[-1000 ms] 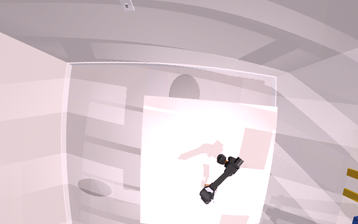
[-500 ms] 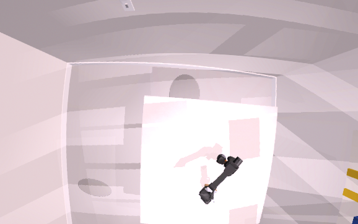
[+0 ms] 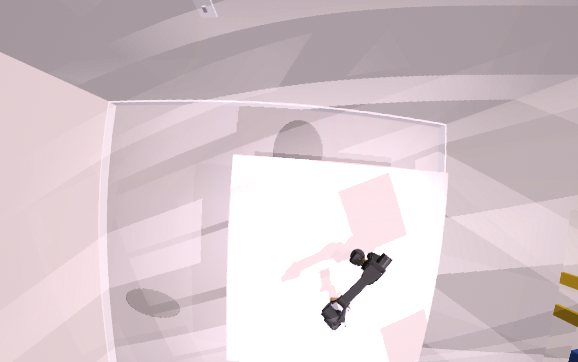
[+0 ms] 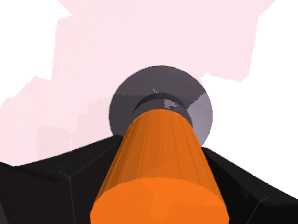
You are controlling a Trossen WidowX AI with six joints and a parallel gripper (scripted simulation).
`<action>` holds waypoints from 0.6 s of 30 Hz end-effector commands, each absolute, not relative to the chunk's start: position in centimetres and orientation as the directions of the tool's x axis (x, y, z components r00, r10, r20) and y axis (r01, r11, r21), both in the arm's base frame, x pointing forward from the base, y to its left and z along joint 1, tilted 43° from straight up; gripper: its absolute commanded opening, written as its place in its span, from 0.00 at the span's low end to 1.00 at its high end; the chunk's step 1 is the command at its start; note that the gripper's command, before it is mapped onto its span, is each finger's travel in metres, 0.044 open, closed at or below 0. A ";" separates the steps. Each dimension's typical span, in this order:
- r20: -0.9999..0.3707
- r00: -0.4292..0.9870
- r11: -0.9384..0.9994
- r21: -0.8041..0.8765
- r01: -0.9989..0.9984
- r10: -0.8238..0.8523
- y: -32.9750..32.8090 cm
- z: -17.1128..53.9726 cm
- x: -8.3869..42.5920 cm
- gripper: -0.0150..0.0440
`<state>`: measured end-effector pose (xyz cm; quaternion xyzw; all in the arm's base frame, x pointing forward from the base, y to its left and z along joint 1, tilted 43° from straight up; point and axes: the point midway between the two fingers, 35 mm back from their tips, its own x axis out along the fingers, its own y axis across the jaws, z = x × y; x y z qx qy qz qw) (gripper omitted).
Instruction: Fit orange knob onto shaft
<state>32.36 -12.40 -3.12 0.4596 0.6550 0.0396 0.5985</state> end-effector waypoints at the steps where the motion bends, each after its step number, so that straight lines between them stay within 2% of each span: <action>1: -0.745 0.140 0.571 0.604 0.556 0.652 -12.3 -3.2 32.3 0.25; 18: -0.745 0.140 0.581 0.609 0.540 0.652 -12.3 -3.3 32.3 0.25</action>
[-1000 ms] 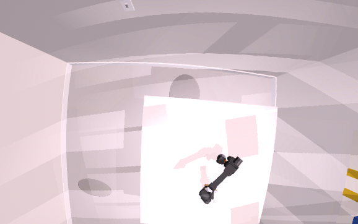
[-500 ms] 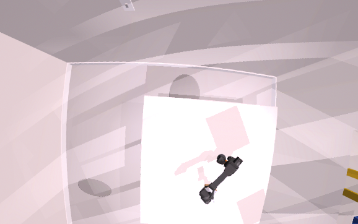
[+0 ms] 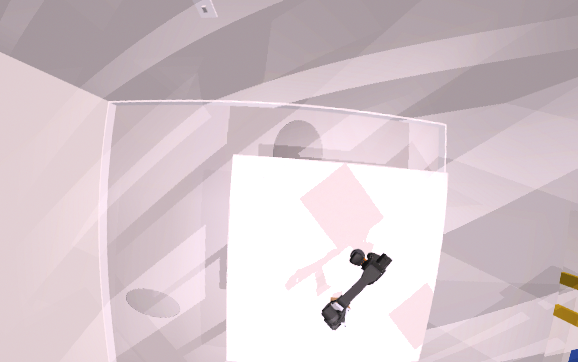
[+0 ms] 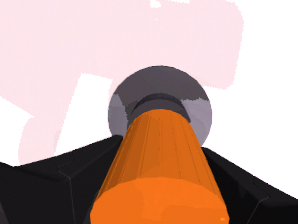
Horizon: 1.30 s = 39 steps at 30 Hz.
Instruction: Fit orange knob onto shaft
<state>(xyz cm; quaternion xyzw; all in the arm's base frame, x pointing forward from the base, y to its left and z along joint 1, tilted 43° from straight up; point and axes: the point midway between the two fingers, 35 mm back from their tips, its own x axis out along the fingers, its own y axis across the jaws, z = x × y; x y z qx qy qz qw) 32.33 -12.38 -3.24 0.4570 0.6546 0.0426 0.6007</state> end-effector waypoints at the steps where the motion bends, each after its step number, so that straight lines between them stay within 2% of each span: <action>1: -0.745 0.140 0.581 0.609 0.540 0.652 -12.3 -3.3 32.3 0.25; 19: -0.745 0.140 0.545 0.589 0.596 0.652 -12.3 -3.3 32.3 0.25; 24: -0.745 0.140 0.581 0.609 0.540 0.652 -12.3 -3.3 32.3 0.25; 39: -0.745 0.140 0.581 0.610 0.539 0.652 -12.1 -3.4 32.4 0.25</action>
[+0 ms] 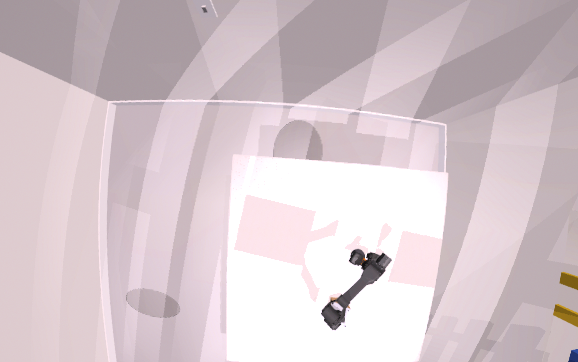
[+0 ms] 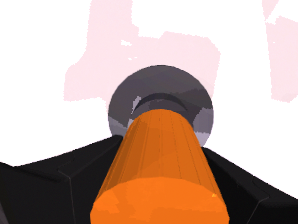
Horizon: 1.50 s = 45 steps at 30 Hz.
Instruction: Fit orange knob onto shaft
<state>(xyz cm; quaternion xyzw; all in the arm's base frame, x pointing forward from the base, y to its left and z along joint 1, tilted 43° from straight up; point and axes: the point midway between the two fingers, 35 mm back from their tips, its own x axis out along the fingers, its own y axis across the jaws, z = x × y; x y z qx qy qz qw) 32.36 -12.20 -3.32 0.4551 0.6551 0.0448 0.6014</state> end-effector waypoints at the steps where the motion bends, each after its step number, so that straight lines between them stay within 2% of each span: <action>1: -0.745 0.140 0.577 0.608 0.545 0.652 -12.0 -3.4 32.4 0.25; 13: -0.745 0.140 0.530 0.580 0.619 0.652 -11.5 -4.0 32.3 0.25; 35: -0.747 0.142 0.571 0.602 0.559 0.649 -11.3 -4.3 32.5 0.25; 45: -0.747 0.142 0.571 0.602 0.559 0.649 -11.3 -4.3 32.5 0.70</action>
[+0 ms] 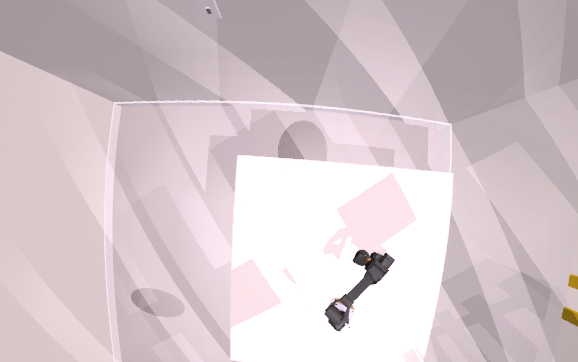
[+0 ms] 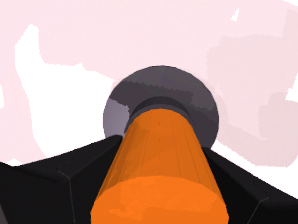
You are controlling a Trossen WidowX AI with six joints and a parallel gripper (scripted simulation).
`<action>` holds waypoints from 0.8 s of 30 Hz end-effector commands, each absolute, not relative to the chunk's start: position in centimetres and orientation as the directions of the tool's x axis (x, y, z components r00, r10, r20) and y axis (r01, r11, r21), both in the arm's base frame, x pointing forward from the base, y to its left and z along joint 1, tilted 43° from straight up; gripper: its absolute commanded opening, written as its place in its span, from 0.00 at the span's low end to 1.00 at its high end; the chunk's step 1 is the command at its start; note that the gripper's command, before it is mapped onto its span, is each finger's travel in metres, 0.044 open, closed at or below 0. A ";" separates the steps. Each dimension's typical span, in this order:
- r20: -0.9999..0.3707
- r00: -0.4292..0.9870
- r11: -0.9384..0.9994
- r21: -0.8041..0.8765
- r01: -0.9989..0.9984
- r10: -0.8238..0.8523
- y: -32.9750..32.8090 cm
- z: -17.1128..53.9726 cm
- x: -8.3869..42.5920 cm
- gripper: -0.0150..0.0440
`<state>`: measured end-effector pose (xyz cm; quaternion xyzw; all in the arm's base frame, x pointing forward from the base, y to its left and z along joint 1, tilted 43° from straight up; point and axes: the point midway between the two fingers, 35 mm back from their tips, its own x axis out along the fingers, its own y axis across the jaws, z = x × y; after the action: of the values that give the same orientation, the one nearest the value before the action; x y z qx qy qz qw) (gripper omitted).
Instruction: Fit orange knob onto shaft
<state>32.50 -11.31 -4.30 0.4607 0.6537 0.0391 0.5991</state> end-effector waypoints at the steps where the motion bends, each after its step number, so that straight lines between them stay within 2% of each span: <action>1: -0.747 0.142 0.571 0.602 0.559 0.649 -11.3 -4.3 32.5 0.74; 7: -0.747 0.142 0.571 0.602 0.559 0.649 -11.3 -4.3 32.5 1.00; 15: -0.748 0.142 0.571 0.602 0.559 0.649 -11.5 -4.1 32.5 1.00; 21: -0.750 0.141 0.575 0.599 0.558 0.646 -17.0 1.9 31.4 1.00; 24: -0.750 0.141 0.575 0.599 0.557 0.646 -17.6 2.7 31.1 1.00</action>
<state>31.59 -16.51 1.07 0.4639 0.6522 0.0349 0.5984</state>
